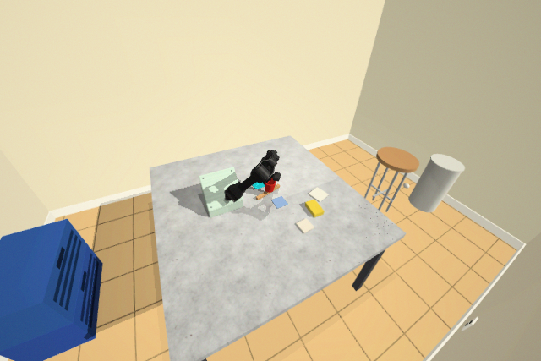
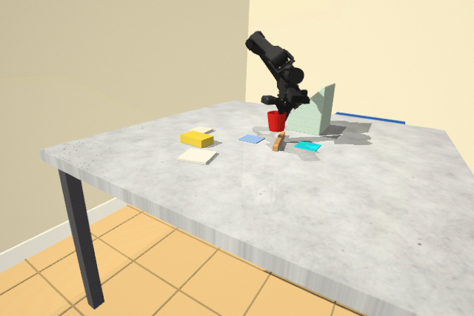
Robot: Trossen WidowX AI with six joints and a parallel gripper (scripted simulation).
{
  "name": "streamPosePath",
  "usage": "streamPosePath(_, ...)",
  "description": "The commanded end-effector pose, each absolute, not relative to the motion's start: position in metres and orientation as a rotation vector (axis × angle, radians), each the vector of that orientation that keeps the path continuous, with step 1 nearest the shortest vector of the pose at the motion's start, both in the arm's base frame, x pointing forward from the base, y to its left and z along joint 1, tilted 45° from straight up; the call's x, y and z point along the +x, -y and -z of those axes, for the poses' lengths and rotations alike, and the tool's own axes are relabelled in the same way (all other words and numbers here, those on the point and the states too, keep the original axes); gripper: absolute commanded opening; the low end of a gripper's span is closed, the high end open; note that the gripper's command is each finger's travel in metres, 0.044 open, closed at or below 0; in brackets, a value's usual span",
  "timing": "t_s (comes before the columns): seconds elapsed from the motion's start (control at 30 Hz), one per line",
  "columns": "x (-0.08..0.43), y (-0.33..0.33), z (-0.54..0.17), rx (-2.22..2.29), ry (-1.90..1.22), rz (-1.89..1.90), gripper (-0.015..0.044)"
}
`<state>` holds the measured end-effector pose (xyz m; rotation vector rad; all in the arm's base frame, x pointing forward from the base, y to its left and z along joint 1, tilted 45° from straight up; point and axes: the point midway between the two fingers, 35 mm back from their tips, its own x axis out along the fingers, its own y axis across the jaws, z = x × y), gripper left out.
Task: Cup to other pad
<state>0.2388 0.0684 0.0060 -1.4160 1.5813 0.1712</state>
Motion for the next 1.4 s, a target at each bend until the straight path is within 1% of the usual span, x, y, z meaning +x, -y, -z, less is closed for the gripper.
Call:
streamPosePath(0.0,0.236,-0.076,0.001,-1.409,-1.579,-0.172,0.0000)
streamPosePath(1.37,0.199,-0.140,0.067,-1.404,-1.578,-0.178,0.0000)
